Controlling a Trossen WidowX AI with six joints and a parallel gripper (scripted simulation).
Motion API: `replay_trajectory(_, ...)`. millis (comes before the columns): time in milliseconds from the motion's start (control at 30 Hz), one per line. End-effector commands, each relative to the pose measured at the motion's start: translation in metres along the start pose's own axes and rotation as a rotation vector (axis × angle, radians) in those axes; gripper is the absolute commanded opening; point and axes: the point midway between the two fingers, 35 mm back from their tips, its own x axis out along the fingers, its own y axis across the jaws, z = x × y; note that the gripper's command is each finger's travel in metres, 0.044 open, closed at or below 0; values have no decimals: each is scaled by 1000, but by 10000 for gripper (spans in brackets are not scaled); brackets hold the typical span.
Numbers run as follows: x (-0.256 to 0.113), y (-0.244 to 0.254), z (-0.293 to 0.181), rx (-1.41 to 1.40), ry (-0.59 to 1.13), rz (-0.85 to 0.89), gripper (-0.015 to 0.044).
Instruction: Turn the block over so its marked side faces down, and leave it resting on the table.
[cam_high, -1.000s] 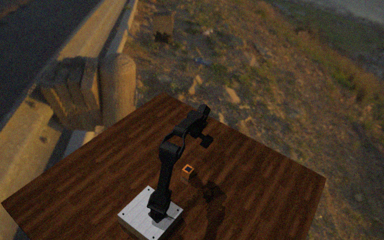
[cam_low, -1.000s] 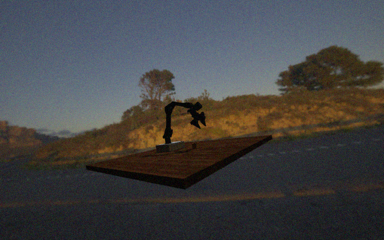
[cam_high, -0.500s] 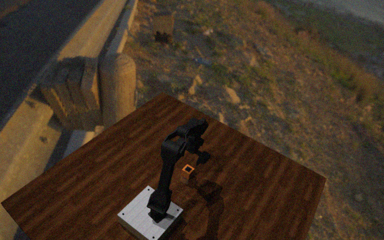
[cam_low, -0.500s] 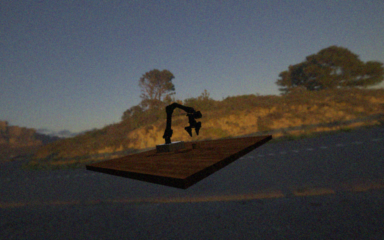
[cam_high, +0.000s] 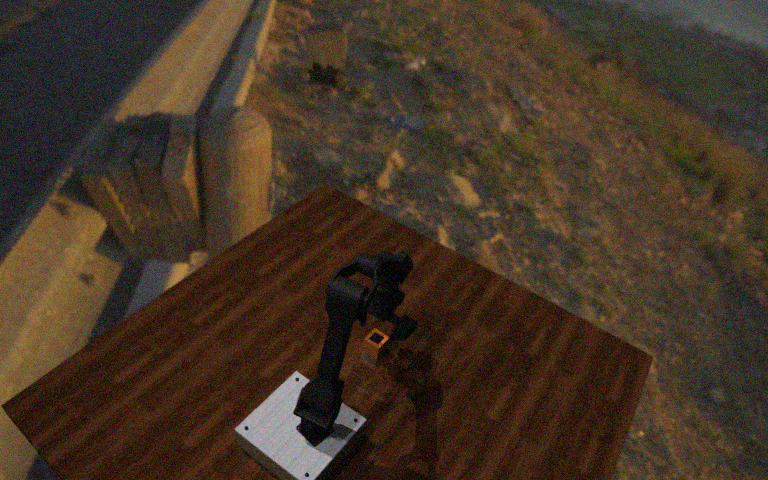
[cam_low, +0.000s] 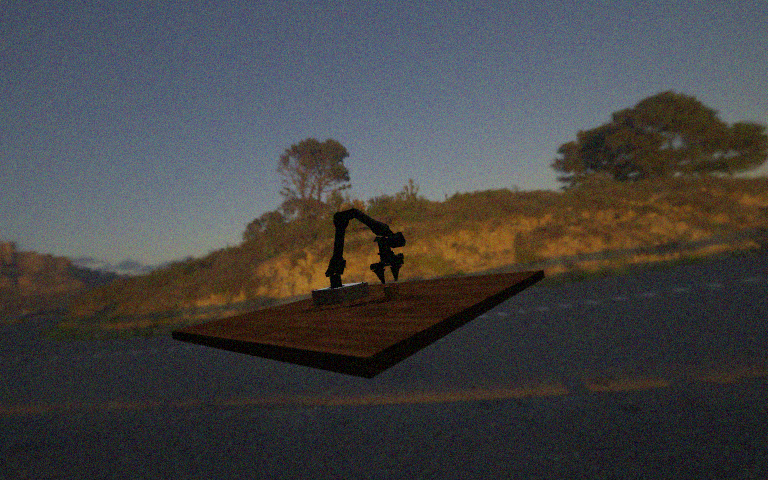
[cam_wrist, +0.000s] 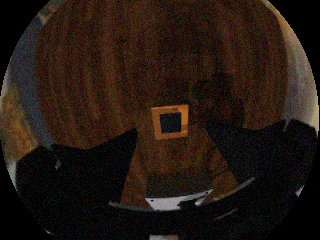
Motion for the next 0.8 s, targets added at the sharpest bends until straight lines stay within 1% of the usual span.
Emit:
replay_trajectory(0,7,-1,-1,-4,5,-6,440)
replay_trajectory(700,39,-1,-2,-4,5,-6,440)
replay_trajectory(767,39,-1,-2,-4,5,-6,387)
